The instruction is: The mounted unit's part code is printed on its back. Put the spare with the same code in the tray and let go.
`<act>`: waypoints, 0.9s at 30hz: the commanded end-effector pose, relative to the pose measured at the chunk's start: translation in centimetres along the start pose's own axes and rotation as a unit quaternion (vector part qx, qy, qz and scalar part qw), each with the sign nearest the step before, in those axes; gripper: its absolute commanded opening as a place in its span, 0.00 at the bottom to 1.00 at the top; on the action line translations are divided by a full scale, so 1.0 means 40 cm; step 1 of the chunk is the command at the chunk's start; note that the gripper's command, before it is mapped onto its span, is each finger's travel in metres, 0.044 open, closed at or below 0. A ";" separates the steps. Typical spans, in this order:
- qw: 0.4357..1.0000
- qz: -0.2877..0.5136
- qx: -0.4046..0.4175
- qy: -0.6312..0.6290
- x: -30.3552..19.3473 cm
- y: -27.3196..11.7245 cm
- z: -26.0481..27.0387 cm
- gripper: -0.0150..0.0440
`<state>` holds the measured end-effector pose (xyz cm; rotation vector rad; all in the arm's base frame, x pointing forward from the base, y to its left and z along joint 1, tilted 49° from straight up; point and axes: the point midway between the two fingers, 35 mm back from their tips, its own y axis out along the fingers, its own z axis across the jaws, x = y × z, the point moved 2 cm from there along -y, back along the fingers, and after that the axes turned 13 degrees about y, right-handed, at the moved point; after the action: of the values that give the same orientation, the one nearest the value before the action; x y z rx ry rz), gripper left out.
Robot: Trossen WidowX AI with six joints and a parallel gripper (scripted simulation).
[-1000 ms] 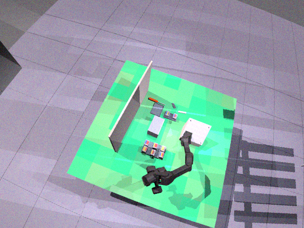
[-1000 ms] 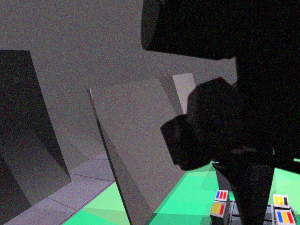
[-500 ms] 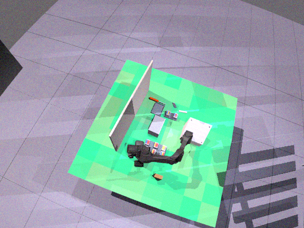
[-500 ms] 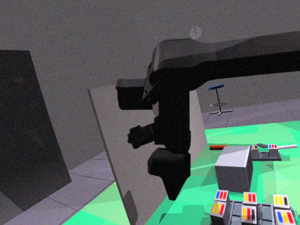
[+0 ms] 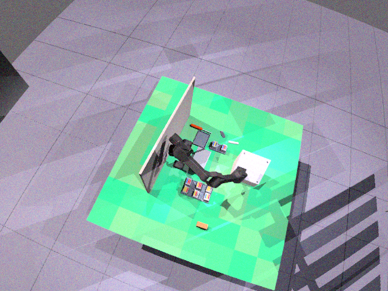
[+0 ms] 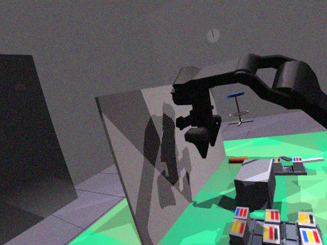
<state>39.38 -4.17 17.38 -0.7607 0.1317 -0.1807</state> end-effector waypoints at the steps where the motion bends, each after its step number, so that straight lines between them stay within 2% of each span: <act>1: 0.999 0.031 0.003 0.040 -0.006 0.015 -0.170 1.00; 3: 0.998 0.042 0.009 0.052 -0.015 0.019 -0.235 1.00; 8: 0.998 0.043 0.010 0.054 -0.016 0.024 -0.244 1.00; 14: 0.998 0.050 0.010 0.040 -0.027 0.159 -0.238 1.00; 27: 0.998 0.050 0.010 0.040 -0.028 0.164 -0.238 1.00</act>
<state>37.38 -5.82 6.11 -0.7302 0.2364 -0.1158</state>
